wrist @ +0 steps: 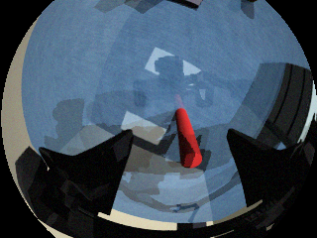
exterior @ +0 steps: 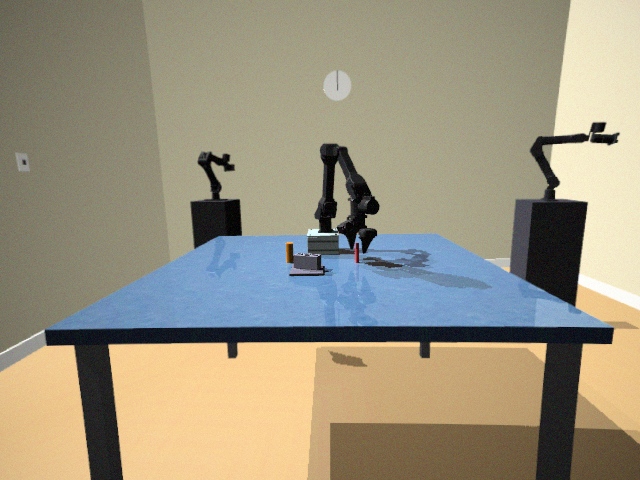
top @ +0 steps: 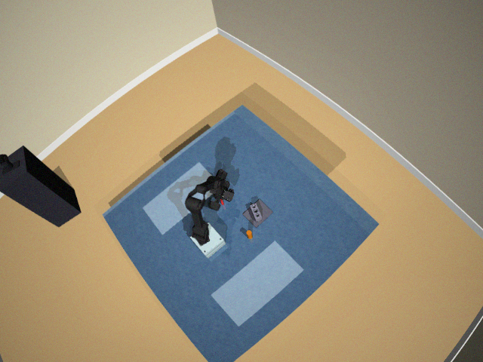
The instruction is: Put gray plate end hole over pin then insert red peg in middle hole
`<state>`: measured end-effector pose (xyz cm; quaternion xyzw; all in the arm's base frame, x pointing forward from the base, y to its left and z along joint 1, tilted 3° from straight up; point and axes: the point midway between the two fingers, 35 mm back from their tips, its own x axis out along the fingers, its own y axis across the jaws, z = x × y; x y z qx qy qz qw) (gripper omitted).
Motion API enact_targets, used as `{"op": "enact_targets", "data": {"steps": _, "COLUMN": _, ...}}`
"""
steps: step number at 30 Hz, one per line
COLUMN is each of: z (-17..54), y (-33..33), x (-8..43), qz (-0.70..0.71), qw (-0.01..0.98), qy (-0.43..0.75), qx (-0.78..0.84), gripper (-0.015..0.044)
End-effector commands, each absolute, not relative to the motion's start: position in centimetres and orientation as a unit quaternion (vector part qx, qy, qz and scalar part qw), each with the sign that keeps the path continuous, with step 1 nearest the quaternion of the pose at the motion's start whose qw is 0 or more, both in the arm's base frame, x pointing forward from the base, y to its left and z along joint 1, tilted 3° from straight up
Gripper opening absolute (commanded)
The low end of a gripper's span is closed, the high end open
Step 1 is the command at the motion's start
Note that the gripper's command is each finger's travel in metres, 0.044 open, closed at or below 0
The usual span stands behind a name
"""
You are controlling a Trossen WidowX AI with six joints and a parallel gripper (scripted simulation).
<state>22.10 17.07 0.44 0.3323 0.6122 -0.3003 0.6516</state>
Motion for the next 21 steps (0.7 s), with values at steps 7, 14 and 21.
{"op": "enact_targets", "data": {"steps": 7, "z": -0.17, "y": 16.91, "x": 22.0, "qz": -0.301, "qw": 0.653, "qy": 0.612, "qx": 0.329, "gripper": 0.0282}}
{"op": "enact_targets", "data": {"steps": 14, "z": -0.17, "y": 16.91, "x": 22.0, "qz": -0.301, "qw": 0.653, "qy": 0.612, "qx": 0.329, "gripper": 0.0099}}
{"op": "enact_targets", "data": {"steps": 21, "z": -0.17, "y": 16.91, "x": 22.0, "qz": -0.301, "qw": 0.653, "qy": 0.612, "qx": 0.329, "gripper": 0.0}}
